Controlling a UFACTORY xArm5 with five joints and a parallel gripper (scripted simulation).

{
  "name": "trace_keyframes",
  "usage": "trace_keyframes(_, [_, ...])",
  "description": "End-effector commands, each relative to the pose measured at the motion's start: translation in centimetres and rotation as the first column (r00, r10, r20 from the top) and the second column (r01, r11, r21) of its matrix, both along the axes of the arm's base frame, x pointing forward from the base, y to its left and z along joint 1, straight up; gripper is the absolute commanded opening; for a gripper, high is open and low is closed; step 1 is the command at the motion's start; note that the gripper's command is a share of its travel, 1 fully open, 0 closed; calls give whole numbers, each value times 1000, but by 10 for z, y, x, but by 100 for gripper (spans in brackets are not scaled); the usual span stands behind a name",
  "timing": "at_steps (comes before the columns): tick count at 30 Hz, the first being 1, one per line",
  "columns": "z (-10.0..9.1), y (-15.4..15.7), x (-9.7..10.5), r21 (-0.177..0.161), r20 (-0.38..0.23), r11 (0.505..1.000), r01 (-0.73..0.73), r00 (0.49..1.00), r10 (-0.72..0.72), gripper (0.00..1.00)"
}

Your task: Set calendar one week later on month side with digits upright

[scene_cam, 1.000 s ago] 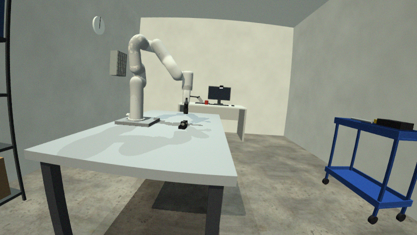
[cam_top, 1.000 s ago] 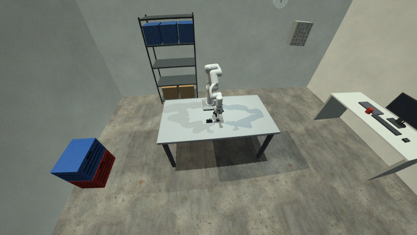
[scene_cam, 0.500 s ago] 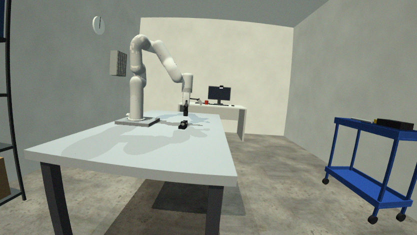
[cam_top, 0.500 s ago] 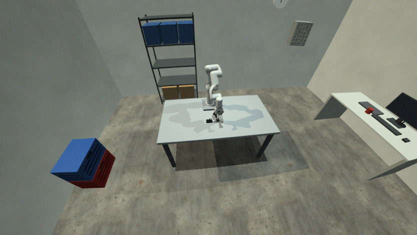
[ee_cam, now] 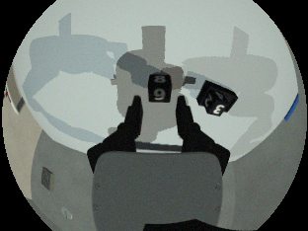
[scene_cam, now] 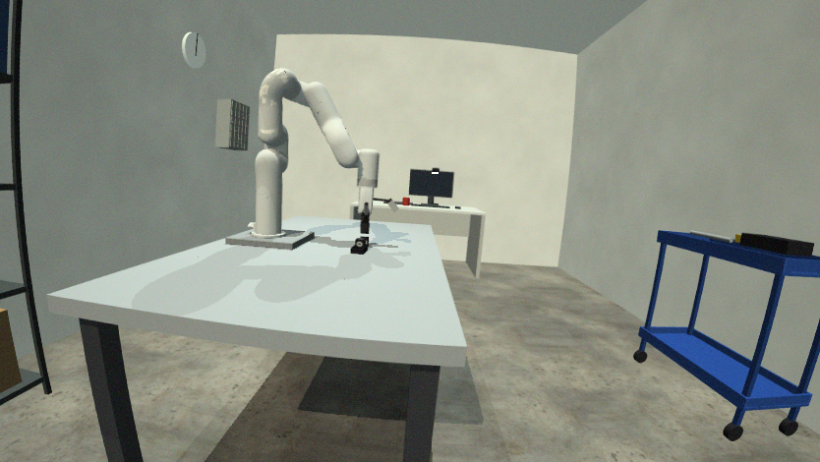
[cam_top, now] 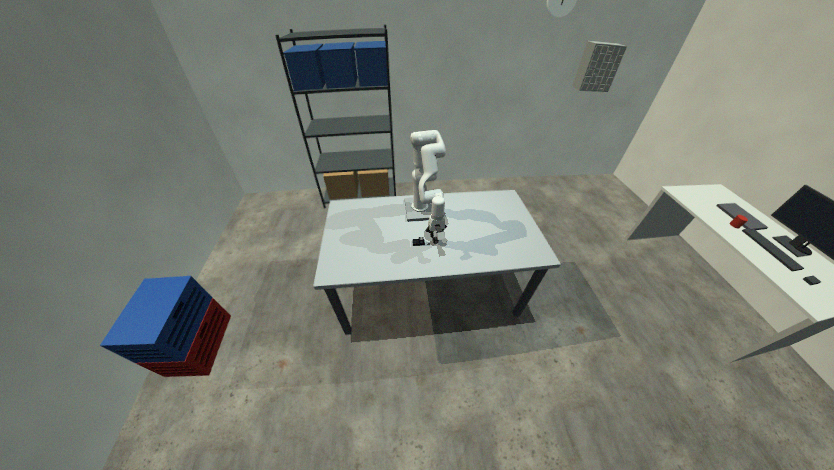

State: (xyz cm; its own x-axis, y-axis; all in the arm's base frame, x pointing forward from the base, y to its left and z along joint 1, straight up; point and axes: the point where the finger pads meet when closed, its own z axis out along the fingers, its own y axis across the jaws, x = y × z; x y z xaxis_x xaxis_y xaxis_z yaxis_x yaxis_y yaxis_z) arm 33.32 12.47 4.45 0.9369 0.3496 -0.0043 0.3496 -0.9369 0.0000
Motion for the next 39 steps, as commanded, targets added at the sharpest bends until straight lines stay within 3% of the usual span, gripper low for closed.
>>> trace_keyframes(1, [-3,0,1,1,3,1000,0,1000,0,49])
trace_keyframes(39, [-10,0,1,1,3,1000,0,1000,0,49])
